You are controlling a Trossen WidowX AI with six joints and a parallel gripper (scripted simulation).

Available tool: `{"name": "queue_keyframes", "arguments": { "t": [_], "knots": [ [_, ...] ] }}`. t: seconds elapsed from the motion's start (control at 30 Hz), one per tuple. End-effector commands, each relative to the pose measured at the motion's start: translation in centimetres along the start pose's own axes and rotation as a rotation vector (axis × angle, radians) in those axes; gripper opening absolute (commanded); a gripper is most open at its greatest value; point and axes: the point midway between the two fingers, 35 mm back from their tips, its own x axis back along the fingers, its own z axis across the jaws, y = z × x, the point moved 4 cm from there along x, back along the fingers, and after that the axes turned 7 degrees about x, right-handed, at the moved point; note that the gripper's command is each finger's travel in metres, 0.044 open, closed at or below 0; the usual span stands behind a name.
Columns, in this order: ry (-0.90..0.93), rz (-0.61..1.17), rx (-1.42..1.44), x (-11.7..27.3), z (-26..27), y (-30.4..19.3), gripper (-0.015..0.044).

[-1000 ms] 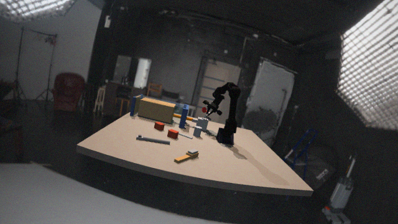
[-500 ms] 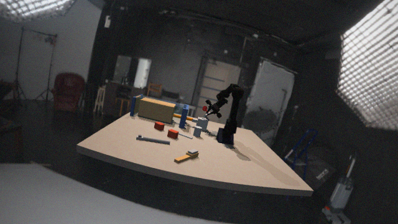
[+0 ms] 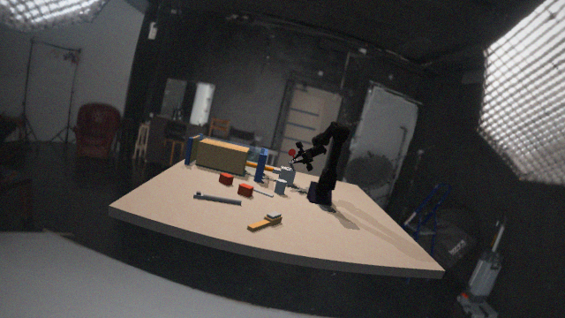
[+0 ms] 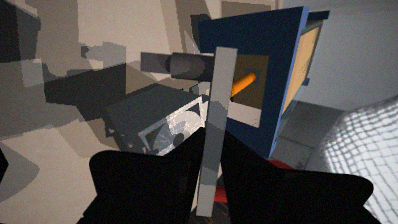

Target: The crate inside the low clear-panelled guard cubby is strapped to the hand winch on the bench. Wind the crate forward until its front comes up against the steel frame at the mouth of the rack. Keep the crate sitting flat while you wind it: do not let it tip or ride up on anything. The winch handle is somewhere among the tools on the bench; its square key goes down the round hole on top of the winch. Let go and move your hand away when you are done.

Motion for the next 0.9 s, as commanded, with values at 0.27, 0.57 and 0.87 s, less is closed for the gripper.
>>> {"name": "queue_keyframes", "arguments": {
  "t": [0.27,0.57,0.87],
  "knots": [
    [-0.205,0.022,0.002,0.2,0.5,0.1,0.0],
    [-0.344,0.034,0.001,0.0,1.1,0.1,0.0],
    [-0.494,0.046,0.001,-0.2,1.7,0.2,0.0]
  ]
}}
